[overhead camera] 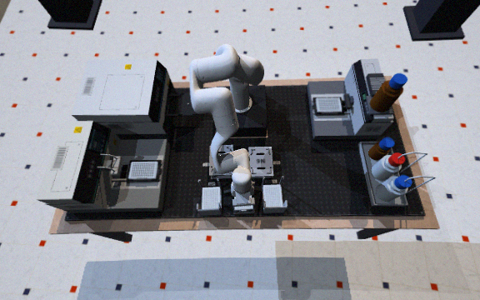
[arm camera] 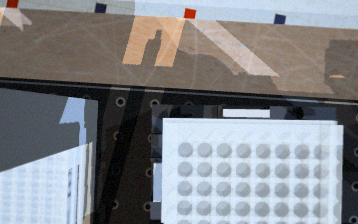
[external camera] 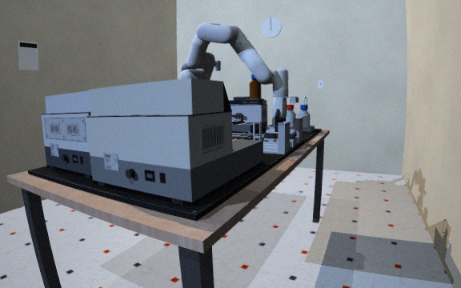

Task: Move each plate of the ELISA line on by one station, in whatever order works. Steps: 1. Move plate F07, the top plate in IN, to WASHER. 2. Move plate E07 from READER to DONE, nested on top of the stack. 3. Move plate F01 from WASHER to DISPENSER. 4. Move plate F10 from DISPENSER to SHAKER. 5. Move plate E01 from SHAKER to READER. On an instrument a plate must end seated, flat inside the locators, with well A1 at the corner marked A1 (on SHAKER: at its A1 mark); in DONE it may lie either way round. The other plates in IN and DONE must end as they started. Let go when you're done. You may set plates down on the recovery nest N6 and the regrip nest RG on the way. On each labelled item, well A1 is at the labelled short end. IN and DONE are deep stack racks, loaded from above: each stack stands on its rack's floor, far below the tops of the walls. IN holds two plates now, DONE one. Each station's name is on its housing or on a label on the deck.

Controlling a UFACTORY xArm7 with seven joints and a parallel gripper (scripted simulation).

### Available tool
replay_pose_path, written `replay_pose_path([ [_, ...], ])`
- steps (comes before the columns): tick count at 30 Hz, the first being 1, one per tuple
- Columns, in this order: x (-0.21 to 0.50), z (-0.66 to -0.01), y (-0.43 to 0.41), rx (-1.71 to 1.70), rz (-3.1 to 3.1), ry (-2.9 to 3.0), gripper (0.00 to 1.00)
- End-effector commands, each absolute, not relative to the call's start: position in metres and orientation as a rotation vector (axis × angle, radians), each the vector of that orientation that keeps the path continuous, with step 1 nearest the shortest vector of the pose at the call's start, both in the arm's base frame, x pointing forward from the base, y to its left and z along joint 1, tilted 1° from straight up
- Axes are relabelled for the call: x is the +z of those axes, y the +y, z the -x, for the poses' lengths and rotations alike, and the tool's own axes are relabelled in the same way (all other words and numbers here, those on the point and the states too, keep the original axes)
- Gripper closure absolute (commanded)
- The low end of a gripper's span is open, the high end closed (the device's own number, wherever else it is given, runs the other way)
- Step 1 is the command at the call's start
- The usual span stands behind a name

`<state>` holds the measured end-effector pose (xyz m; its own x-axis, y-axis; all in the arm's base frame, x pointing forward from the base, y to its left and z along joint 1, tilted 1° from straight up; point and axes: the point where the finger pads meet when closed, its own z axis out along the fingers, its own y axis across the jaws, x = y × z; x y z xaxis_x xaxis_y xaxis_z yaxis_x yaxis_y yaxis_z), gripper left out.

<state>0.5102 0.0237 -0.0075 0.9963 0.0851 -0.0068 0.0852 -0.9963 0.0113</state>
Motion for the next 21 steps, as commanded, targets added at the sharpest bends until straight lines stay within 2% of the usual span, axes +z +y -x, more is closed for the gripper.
replay_pose_path([
  [1, -0.004, -0.512, 0.024, -0.001, -3.127, 0.134, 1.0],
  [21, 0.01, -0.512, 0.024, -0.001, -3.127, 0.134, 1.0],
])
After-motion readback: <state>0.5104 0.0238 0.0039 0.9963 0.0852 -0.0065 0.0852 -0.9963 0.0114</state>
